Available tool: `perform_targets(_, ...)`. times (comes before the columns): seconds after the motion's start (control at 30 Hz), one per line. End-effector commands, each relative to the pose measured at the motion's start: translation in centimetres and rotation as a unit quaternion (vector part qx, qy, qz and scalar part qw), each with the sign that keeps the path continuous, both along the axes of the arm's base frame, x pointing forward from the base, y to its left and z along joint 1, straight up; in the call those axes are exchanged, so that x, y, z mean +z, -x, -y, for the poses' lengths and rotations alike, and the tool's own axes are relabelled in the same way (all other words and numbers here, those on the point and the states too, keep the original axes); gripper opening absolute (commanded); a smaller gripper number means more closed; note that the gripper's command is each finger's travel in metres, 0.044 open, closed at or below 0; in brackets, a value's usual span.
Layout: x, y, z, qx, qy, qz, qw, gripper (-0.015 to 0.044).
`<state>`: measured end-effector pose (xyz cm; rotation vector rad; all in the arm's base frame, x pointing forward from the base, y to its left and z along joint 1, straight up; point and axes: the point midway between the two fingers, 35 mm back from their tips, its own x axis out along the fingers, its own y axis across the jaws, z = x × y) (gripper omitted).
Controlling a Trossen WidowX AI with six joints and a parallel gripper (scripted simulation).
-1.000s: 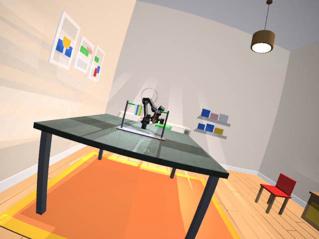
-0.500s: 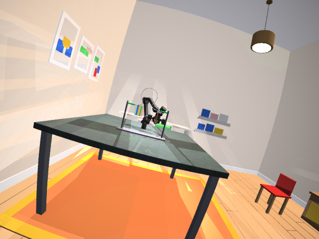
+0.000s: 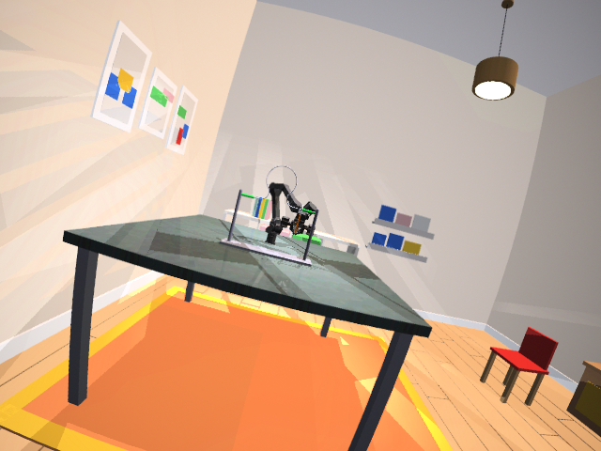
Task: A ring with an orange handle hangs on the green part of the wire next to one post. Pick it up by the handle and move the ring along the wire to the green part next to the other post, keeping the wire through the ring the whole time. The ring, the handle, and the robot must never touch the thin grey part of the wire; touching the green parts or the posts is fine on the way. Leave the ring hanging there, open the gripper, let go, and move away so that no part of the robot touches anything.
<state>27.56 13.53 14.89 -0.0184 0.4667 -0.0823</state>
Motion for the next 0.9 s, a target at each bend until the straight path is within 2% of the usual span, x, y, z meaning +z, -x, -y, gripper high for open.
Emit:
perform_targets(0.0,0.2,-0.1,-0.6,-0.001,0.0,0.002,1.0,-0.015)
perform_targets(0.87,-1.0,-0.1,-2.3,-0.002,-0.001,0.003,1.0,-0.015)
